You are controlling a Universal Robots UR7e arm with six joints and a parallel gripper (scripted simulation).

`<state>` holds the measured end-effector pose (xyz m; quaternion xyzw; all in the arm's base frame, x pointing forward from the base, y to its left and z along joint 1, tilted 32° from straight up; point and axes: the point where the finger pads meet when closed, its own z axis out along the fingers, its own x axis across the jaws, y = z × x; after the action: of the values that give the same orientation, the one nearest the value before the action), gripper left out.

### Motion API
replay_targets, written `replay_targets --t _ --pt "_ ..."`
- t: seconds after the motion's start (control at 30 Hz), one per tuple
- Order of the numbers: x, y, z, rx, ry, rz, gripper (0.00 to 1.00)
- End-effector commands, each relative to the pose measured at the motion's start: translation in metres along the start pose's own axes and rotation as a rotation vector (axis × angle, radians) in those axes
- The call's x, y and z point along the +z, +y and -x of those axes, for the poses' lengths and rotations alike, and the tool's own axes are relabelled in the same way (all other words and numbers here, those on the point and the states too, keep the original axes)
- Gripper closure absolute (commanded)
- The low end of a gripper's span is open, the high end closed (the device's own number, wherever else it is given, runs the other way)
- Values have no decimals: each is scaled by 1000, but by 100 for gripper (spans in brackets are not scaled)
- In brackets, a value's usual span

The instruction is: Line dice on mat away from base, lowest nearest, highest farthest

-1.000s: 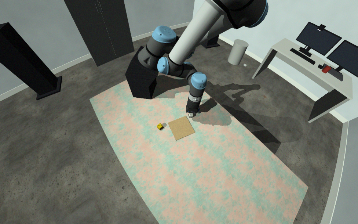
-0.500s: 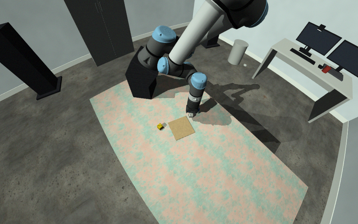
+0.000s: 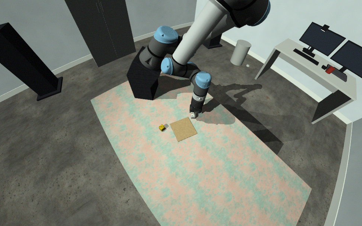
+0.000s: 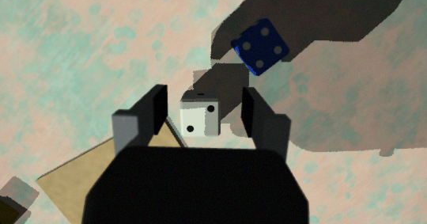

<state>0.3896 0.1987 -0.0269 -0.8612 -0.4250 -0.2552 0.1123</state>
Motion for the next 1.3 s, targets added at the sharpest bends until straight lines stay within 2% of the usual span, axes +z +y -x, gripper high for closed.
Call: replay_targets --t 0.0,0.3,1.27 --pt "0 -17 -14 -1 1 1 0" --pt "0 -40 -32 -1 1 1 0" --pt "0 -40 -32 -1 1 1 0"
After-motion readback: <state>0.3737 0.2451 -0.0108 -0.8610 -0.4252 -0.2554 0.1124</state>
